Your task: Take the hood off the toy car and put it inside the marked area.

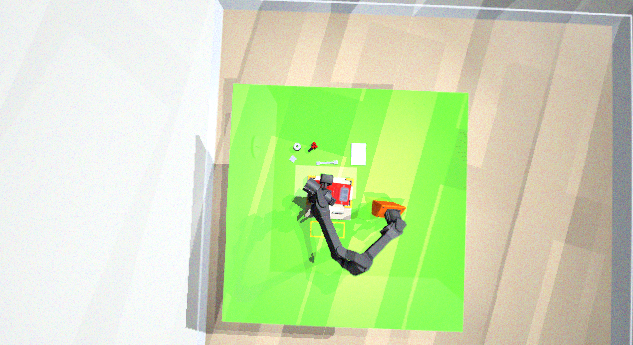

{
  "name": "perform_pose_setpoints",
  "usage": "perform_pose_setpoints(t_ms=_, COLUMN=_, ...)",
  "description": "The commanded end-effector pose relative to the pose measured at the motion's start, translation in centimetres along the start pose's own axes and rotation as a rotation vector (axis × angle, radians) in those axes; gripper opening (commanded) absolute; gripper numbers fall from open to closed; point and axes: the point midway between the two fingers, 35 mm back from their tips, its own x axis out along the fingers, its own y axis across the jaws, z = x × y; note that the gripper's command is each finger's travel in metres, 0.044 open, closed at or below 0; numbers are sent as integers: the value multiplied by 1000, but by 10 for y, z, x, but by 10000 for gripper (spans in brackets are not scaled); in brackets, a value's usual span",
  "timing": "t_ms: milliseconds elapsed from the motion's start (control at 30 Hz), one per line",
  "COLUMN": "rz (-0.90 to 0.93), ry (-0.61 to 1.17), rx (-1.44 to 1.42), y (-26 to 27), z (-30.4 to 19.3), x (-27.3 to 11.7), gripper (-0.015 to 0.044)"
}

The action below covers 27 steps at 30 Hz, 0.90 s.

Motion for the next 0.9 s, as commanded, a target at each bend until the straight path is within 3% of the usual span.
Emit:
perform_pose_setpoints(t_ms=0, rz=-6, ry=-7, rx=-7, y=-1, z=2, x=-6, gripper=0)
perform_pose_setpoints(t_ms=267, rz=-6, ry=-7, rx=-6, y=-1, z=2, x=-13, gripper=0)
perform_pose_setpoints(t_ms=567, rz=-7, ry=-7, rx=-6, y=-1, z=1, x=-53, gripper=0)
perform_pose_setpoints(t_ms=867, rz=-7, ry=-3, rx=5, y=22, z=2, x=-47, gripper=0)
